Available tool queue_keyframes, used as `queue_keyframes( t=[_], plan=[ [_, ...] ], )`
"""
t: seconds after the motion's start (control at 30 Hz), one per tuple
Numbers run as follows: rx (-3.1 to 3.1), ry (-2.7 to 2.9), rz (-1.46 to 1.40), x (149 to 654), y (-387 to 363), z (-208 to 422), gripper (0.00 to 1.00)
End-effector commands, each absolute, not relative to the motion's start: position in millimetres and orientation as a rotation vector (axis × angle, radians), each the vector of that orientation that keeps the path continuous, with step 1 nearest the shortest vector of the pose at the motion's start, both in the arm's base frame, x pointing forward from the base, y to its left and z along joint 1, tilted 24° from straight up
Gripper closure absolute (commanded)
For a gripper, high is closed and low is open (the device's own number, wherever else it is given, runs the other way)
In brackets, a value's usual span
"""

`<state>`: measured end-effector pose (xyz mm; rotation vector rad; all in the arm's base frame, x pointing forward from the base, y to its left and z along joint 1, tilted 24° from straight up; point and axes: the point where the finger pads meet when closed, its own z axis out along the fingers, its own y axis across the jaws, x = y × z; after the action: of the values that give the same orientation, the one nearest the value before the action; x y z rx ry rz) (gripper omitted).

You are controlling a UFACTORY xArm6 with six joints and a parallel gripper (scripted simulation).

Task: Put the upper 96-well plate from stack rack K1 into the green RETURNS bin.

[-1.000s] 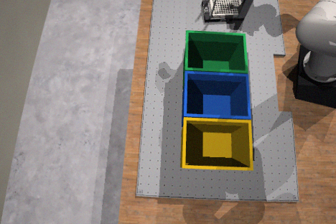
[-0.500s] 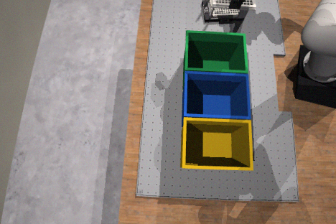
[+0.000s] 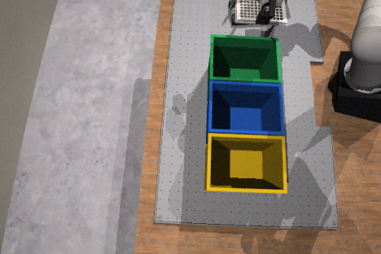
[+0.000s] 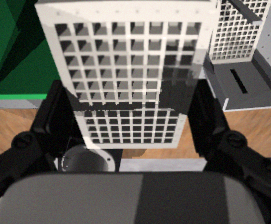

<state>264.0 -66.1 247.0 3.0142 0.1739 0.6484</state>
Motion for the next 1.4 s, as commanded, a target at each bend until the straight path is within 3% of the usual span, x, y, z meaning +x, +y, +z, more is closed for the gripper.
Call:
queue_keyframes(
  t=[0.0, 1.37],
  plan=[
    [3.007, 0.168, 0.646, 268.2, -46.7, 248.0, 1.00],
    [3.008, 0.168, 0.647, 285.2, 50.2, 245.4, 1.00]
  ],
)
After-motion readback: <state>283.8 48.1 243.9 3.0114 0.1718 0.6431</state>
